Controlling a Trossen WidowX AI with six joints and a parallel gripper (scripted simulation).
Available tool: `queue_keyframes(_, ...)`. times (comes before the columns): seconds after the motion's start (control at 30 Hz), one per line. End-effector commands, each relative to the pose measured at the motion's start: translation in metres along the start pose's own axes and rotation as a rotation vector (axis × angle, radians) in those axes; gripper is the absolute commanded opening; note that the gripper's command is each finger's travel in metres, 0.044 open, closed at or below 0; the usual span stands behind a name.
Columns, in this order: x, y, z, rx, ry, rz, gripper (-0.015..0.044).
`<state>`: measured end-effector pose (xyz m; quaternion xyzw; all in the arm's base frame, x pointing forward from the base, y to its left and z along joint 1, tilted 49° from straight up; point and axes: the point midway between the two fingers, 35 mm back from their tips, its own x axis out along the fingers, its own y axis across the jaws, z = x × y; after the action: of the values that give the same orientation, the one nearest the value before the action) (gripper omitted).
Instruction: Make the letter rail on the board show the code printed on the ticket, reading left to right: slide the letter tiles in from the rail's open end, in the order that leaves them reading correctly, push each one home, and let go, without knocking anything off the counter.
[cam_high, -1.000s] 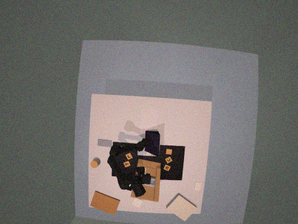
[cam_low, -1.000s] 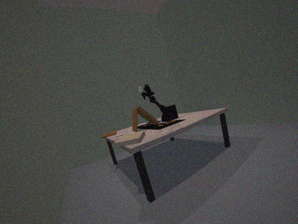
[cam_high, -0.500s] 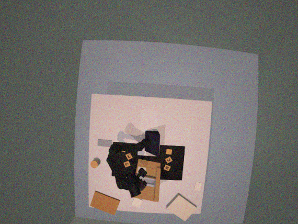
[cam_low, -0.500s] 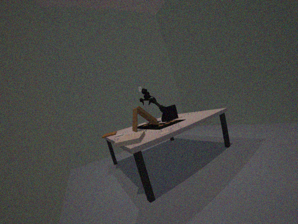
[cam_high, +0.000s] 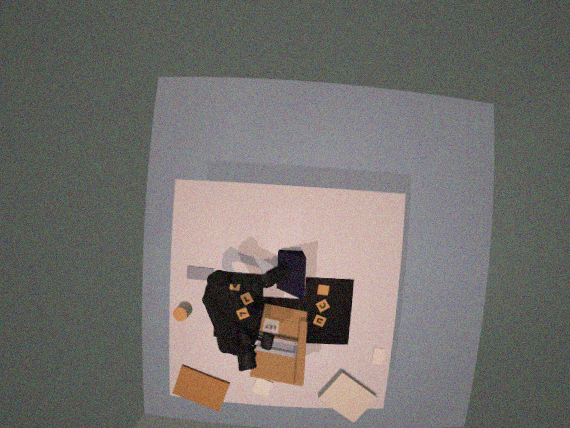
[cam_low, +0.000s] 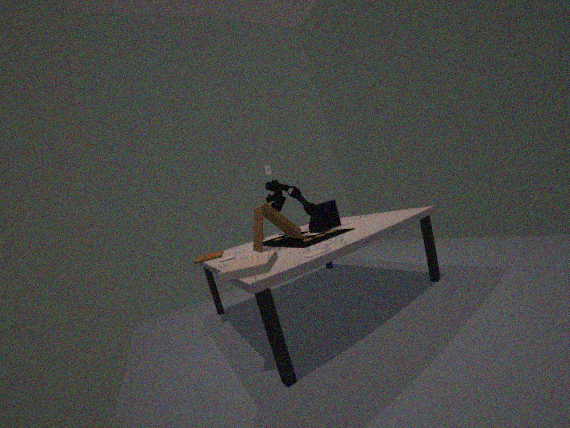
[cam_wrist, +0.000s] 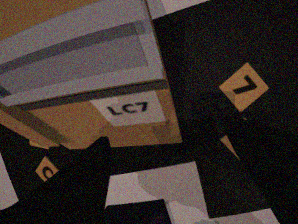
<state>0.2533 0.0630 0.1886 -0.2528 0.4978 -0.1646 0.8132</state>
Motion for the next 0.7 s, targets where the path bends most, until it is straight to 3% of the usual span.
queue_keyframes(0.0, 0.041, -0.056, -0.026, 0.934, 0.040, -0.147, 0.0340)
queue_keyframes(0.67, 0.086, -0.126, -0.100, 2.405, -0.154, -0.506, 0.0340)
